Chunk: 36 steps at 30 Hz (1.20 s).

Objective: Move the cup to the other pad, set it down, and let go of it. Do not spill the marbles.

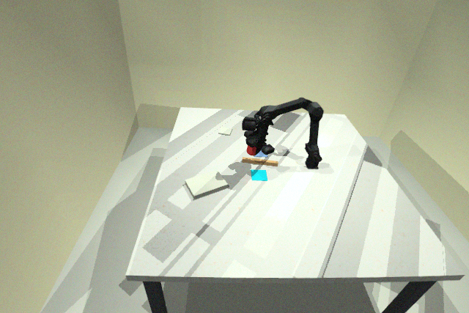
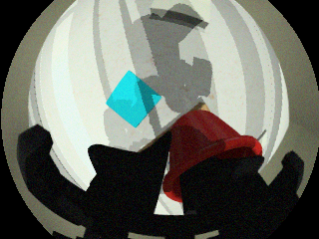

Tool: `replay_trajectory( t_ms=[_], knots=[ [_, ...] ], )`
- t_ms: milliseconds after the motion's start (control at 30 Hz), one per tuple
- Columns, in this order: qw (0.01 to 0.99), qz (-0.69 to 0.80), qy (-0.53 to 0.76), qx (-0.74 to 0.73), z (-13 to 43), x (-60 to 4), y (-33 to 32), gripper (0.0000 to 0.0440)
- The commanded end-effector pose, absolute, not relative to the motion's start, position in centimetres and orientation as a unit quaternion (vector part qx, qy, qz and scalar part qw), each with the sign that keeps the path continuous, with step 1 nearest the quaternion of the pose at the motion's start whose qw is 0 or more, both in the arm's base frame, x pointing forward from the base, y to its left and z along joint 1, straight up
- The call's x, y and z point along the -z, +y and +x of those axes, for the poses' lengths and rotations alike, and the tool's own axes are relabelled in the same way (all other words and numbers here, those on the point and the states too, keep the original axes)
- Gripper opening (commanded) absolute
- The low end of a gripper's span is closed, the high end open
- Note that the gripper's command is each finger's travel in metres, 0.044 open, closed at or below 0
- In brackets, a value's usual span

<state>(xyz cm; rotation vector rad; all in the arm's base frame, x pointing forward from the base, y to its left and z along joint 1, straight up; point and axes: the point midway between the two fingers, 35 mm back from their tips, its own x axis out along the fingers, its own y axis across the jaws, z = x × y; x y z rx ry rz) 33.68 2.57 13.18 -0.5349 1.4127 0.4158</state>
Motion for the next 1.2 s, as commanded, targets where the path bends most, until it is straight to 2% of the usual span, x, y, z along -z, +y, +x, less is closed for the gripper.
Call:
replay_trajectory(
  t_ms=[0, 633, 1167],
  knots=[
    [0.711, -0.244, 0.630, -0.193, 33.8, -13.1, 3.8, 0.0000],
    [0.712, -0.263, 0.612, -0.224, 33.0, -10.9, 10.6, 0.0000],
    [0.704, -0.262, 0.624, -0.215, 30.7, -6.6, 12.0, 0.0006]
  ],
)
